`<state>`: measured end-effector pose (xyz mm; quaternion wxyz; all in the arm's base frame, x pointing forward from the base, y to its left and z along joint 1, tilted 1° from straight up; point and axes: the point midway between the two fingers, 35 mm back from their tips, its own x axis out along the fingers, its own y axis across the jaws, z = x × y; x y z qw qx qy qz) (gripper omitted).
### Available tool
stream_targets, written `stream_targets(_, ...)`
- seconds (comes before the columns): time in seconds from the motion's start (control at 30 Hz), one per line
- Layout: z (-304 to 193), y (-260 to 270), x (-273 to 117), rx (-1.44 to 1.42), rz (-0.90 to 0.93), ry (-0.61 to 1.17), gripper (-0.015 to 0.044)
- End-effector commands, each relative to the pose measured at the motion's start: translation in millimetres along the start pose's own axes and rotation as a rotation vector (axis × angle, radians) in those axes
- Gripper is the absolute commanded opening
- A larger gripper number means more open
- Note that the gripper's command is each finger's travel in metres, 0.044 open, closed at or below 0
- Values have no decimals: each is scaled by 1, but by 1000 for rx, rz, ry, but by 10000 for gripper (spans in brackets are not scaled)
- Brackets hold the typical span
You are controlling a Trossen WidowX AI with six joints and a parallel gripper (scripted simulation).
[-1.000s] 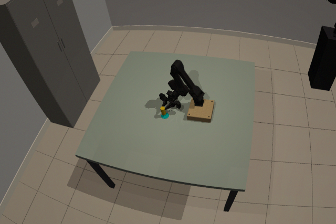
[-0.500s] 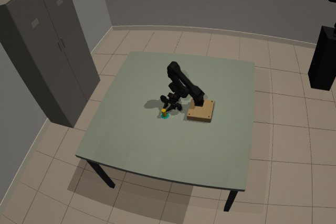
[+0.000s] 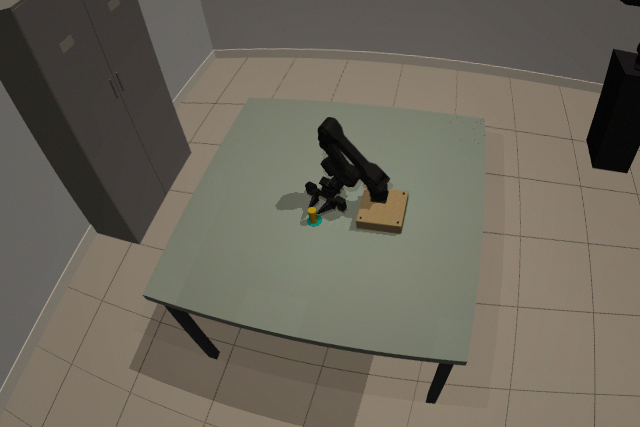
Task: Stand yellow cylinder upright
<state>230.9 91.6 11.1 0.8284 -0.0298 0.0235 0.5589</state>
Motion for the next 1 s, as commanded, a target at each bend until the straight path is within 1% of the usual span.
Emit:
stream_targets(0.0,0,0,0,-5,2,-2,289)
stream_targets(0.13,0,0,0,-5,2,-2,394)
stream_targets(0.17,0,0,0,-5,2,-2,400)
stream_targets(0.37,4,-1,0,-4,2,-2,400)
stream_targets(0.97,54,-10,-2,9,0,-3,400)
